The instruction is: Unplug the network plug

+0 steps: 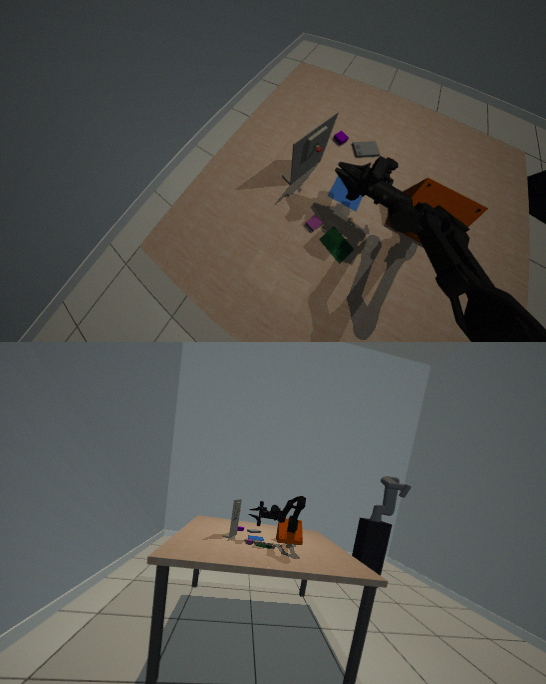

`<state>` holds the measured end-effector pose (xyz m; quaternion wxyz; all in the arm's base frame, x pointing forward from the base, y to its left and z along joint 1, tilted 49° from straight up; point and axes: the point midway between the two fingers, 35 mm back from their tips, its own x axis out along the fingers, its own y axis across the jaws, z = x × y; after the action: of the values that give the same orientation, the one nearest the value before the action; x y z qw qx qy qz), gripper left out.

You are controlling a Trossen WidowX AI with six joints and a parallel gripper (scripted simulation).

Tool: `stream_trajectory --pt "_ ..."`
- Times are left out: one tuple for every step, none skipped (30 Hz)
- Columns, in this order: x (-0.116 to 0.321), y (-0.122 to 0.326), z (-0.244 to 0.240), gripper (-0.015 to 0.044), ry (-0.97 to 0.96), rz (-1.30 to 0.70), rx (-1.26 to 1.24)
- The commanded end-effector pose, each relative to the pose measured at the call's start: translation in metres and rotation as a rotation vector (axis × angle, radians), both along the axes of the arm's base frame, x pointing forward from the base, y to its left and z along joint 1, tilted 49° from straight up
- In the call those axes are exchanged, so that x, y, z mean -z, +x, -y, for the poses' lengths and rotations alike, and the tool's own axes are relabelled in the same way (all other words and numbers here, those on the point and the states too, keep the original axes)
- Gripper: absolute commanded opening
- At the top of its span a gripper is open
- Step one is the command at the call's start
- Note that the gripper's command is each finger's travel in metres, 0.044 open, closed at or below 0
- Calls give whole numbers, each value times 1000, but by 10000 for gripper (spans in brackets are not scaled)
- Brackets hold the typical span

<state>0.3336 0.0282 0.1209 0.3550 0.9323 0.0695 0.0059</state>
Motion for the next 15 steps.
stream_trajectory --pt "4 11 0 156 4 0 -3" --pt "5 14 0 156 4 0 -3" --pt "6 17 0 156 4 0 -3" --pt "7 19 1 156 4 0 -3" --pt "8 20 1 156 4 0 -3" --pt "8 20 1 156 4 1 -3" --pt "8 21 1 156 4 1 -3" --pt "8 21 1 156 4 1 -3" --pt "8 23 1 156 4 1 -3" --pt "8 24 1 156 4 1 -3" --pt "9 26 1 156 4 1 -3" --pt "9 27 1 156 4 1 -3" --pt "9 29 1 156 4 1 -3" --pt "9 30 1 156 4 1 -3" --pt "10 32 1 156 4 1 -3"
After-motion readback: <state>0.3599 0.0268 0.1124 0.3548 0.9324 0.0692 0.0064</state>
